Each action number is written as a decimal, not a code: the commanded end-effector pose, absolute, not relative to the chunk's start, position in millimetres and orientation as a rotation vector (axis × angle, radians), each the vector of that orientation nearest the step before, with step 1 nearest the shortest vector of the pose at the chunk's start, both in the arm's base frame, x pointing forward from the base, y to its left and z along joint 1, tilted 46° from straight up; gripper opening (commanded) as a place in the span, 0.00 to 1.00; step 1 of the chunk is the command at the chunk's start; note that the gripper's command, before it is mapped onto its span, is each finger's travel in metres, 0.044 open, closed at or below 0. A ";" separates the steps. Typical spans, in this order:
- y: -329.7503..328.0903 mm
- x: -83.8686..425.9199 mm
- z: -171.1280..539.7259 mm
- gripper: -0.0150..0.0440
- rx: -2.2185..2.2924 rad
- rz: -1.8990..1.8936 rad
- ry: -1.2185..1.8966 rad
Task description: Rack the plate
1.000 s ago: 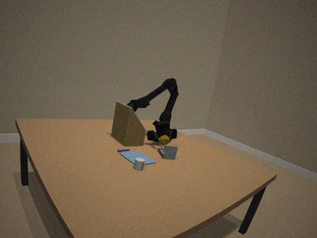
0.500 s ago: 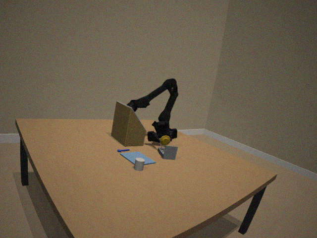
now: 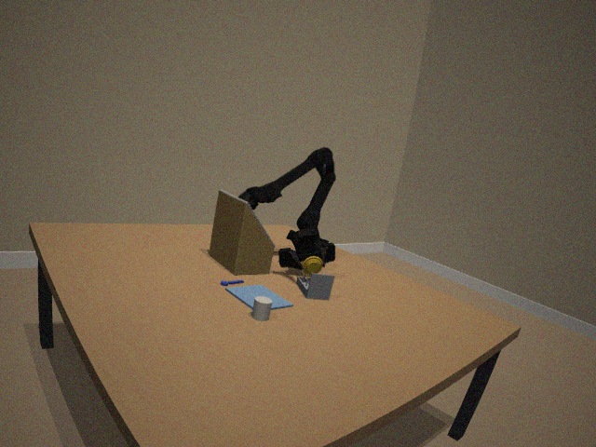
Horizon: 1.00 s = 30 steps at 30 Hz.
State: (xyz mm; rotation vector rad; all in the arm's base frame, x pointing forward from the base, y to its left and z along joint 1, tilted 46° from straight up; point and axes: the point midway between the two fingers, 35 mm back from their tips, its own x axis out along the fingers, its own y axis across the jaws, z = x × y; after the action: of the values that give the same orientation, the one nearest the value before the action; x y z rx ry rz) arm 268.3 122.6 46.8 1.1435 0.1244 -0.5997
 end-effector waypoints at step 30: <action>122.3 286.1 29.0 0.25 1.142 -0.601 0.131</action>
State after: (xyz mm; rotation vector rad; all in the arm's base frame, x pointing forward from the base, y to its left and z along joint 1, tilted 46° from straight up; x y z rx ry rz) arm 286.4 122.8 29.1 1.1463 0.1290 -0.6002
